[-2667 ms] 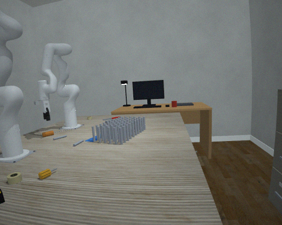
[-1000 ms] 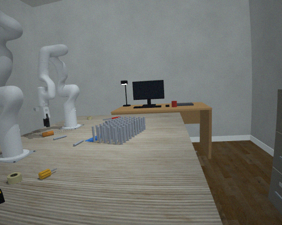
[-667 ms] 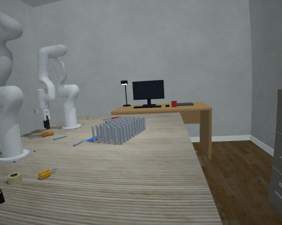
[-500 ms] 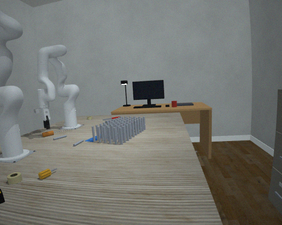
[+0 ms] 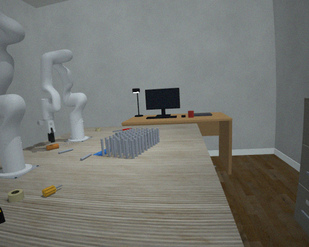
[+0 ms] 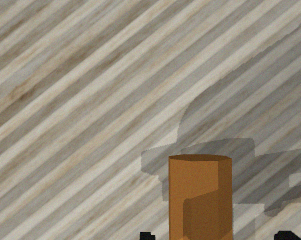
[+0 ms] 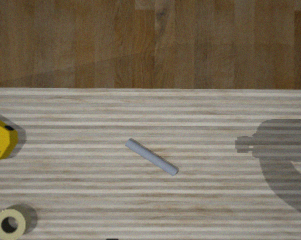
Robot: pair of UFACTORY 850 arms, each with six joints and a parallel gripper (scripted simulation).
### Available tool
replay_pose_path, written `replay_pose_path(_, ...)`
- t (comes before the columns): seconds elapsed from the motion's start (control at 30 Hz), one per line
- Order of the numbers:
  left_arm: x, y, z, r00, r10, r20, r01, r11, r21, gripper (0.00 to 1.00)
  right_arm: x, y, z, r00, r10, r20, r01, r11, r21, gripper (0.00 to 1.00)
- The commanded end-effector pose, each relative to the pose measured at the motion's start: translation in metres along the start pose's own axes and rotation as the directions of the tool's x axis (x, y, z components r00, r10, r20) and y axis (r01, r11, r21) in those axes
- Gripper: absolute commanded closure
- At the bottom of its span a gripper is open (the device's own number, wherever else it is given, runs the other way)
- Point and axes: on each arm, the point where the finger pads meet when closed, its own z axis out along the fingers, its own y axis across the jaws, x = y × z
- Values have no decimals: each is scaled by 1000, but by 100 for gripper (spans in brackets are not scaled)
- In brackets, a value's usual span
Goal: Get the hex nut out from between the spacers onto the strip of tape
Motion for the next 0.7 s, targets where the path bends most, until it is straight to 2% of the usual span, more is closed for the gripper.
replay_pose_path(0.0, 1, 0, 4, 1000, 0, -1, 0, 1000, 1, 35, 0, 0, -1, 1000, 0, -2, 0, 1000, 0, 0)
replay_pose_path(0.67, 1, 0, 35, 1000, 0, -1, 0, 1000, 1, 35, 0, 0, -1, 1000, 0, -2, 0, 1000, 0, 0)
